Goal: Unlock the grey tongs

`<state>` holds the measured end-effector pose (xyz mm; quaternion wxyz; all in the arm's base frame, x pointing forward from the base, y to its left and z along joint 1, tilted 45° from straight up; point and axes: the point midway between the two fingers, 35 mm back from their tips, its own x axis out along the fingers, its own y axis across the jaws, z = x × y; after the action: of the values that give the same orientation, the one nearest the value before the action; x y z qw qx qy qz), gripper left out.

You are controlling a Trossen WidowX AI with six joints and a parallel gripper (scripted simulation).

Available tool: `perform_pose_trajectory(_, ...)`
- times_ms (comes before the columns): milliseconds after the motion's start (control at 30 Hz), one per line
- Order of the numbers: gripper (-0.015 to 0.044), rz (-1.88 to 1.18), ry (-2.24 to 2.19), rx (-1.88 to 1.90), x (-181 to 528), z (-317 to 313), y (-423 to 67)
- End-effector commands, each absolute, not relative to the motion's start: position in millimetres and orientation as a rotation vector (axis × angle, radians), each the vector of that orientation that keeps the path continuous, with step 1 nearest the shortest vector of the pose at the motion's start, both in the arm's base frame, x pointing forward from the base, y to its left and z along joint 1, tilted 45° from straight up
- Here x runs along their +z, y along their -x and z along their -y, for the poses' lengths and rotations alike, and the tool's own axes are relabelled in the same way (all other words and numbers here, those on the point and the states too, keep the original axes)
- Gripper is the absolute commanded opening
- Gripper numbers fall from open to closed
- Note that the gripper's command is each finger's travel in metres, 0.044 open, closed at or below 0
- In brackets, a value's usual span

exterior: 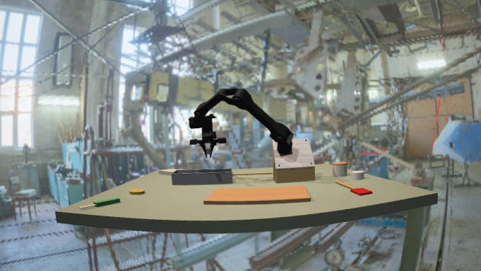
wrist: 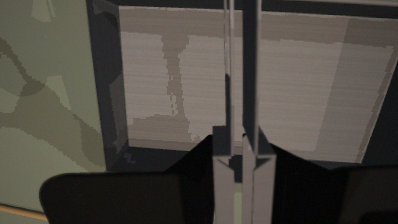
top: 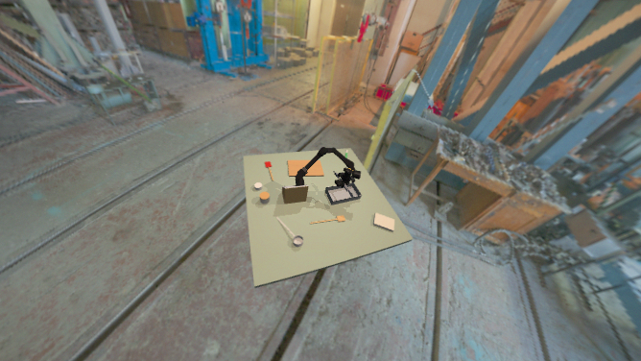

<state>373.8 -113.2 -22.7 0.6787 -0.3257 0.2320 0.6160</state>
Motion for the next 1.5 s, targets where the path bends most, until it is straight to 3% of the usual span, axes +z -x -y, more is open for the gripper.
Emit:
perform_pose_trajectory(0, -0.015, -0.524, 0.729, 1.382, -22, 113, -374)
perform_pose_trajectory(800, -0.015, -0.818, 0.386, 1.19, 69, 26, -396)
perform_pose_trajectory(1467, -0.015, -1.018, 0.027, 1.004, 150, -61, -378)
